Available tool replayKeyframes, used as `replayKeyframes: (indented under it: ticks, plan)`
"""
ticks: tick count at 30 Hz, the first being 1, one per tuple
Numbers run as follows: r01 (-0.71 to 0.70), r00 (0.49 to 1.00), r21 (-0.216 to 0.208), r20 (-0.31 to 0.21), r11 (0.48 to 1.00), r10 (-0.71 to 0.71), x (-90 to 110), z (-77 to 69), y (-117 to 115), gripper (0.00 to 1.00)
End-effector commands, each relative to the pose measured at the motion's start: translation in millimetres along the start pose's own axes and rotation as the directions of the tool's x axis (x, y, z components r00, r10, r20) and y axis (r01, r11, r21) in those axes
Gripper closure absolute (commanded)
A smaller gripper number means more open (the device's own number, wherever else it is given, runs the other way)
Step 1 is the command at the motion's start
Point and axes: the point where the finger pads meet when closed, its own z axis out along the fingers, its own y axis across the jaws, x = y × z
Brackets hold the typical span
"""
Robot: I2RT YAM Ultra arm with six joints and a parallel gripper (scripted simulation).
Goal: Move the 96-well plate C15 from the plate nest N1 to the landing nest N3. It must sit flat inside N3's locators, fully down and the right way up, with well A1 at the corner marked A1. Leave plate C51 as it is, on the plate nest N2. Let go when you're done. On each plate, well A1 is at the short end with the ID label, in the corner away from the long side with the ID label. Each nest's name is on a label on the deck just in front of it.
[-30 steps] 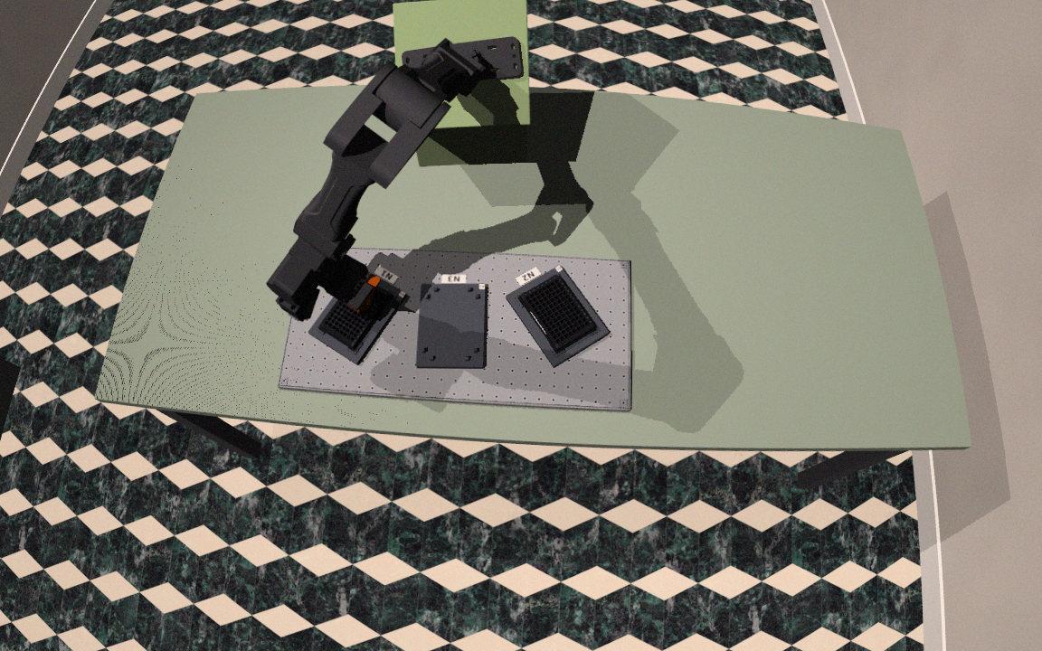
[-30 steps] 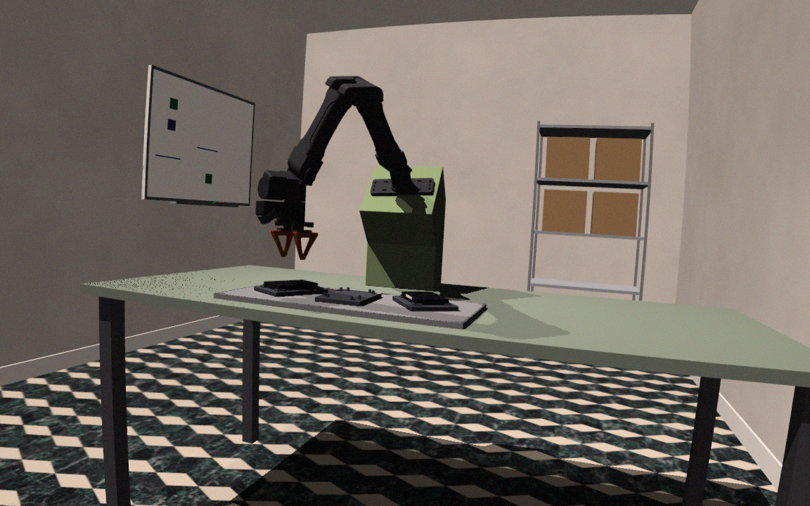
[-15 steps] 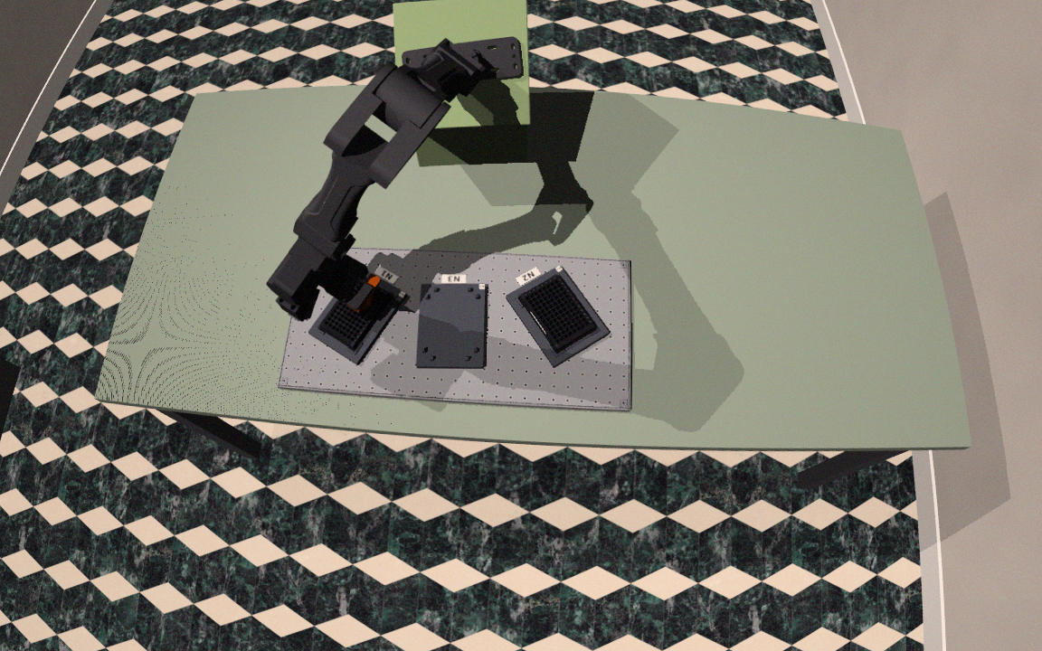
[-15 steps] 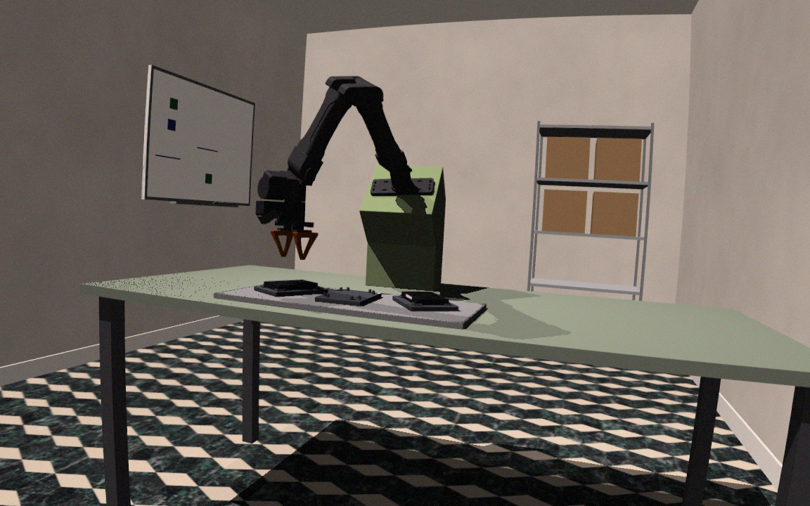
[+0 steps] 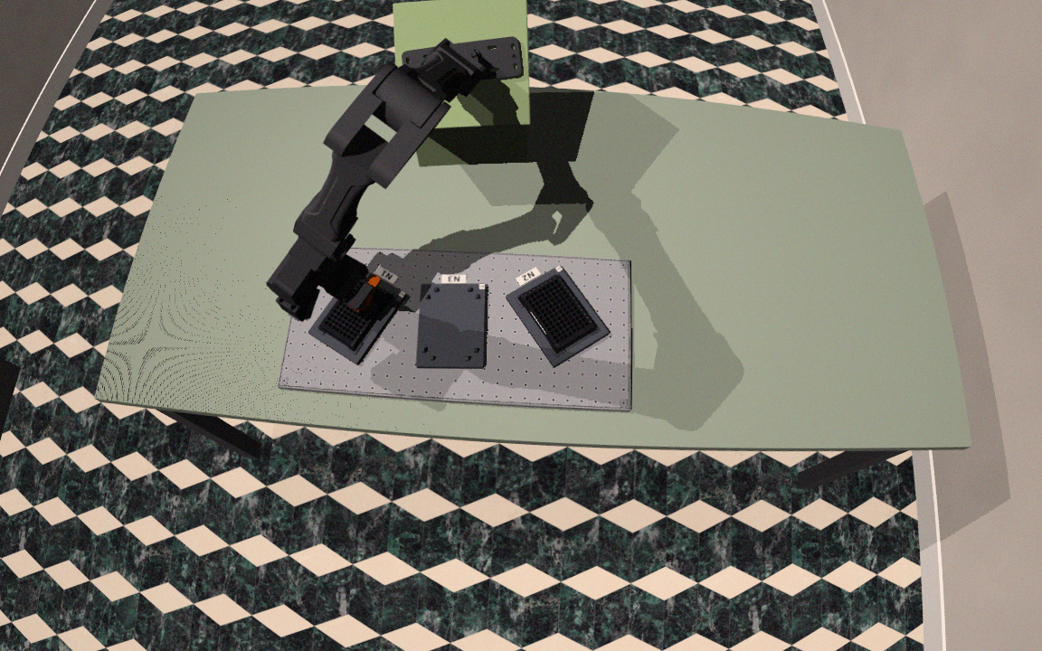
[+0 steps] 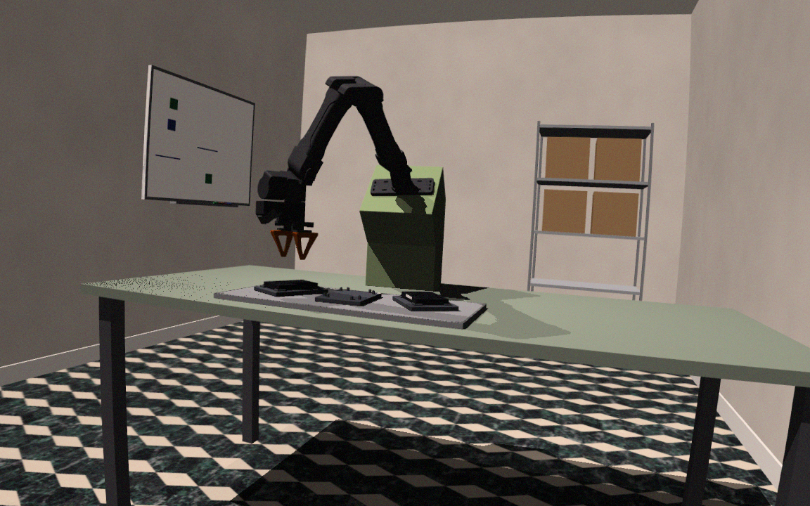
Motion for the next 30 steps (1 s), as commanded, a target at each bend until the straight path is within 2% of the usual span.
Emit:
replayKeyframes:
  ticks: [1,12,13,15,18,20,21,25,30]
  plan:
    - [-0.015,1.0,0.019,0.015,1.0,0.015,-3,-4.7,-7,0.0]
    - [-0.015,1.0,0.019,0.015,1.0,0.015,-3,-4.7,-7,0.0]
    - [-0.014,1.0,0.015,0.009,1.0,0.014,-2,2.8,-8,0.0]
    - [0.002,1.0,0.006,0.015,1.0,-0.002,-7,7.0,-1,0.0]
    - [0.002,1.0,0.007,0.017,1.0,-0.002,-7,11.9,-1,0.0]
    - [0.002,1.0,0.007,0.017,1.0,-0.002,-7,11.9,-1,0.0]
    - [-0.009,0.999,0.018,0.031,1.0,0.008,-11,8.5,-8,0.0]
    - [0.005,1.0,0.006,0.023,1.0,-0.005,-10,19.7,0,0.0]
    - [0.0,1.0,0.01,0.026,1.0,0.0,-11,26.9,-4,0.0]
